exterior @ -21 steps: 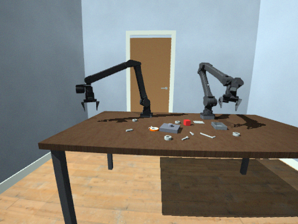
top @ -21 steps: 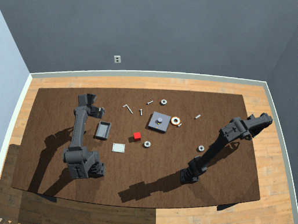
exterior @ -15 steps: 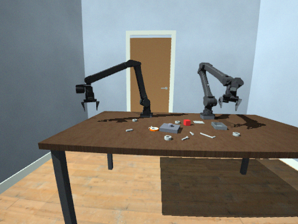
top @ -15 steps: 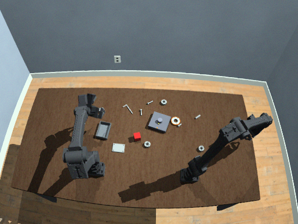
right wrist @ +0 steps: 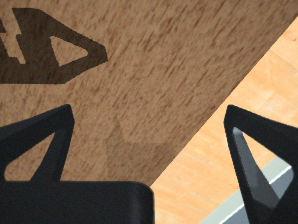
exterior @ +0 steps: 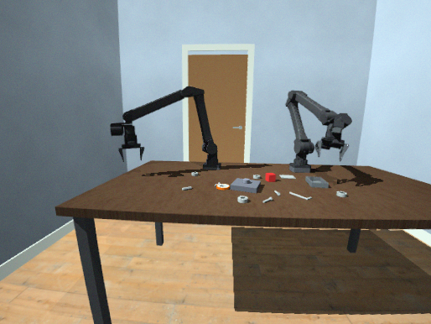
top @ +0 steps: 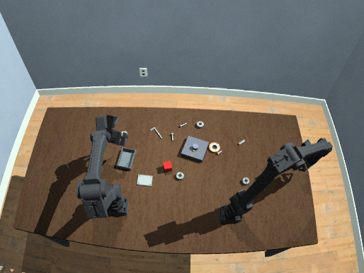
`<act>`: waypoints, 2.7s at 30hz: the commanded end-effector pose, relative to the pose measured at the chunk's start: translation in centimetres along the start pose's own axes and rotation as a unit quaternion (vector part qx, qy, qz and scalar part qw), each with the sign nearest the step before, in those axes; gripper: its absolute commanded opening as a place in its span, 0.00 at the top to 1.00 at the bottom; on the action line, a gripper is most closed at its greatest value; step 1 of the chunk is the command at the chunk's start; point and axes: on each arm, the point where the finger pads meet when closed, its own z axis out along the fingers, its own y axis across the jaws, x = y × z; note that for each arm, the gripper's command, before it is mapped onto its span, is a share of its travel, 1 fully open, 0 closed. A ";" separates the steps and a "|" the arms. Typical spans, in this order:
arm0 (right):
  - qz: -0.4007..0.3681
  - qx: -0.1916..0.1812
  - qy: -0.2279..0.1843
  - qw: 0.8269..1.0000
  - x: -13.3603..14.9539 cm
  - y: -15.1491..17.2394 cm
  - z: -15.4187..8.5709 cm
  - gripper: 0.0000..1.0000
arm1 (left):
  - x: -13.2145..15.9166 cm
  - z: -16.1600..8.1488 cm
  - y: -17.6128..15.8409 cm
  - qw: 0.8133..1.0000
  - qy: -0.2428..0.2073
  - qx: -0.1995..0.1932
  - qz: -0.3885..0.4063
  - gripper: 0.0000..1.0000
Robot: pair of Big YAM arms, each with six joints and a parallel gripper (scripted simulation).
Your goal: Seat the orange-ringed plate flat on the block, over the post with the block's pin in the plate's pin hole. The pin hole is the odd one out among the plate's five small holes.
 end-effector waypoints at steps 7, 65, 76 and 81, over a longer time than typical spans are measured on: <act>0.132 0.047 -0.039 0.989 -3.0 6.0 -0.6 0.00 | 5.9 -0.9 -7.1 0.998 0.022 0.028 0.047 0.00; 0.432 0.181 -0.224 0.854 -14.4 33.9 0.6 0.00 | 12.5 -3.0 -17.9 0.982 0.017 0.048 0.182 0.00; 0.395 0.141 -0.233 0.878 -16.8 37.6 1.2 0.00 | 4.8 0.3 -9.8 0.996 -0.013 -0.030 0.083 0.00; 0.368 0.128 -0.237 0.890 -18.0 39.2 1.3 0.00 | 2.2 1.0 -7.3 0.997 -0.027 -0.053 0.047 0.00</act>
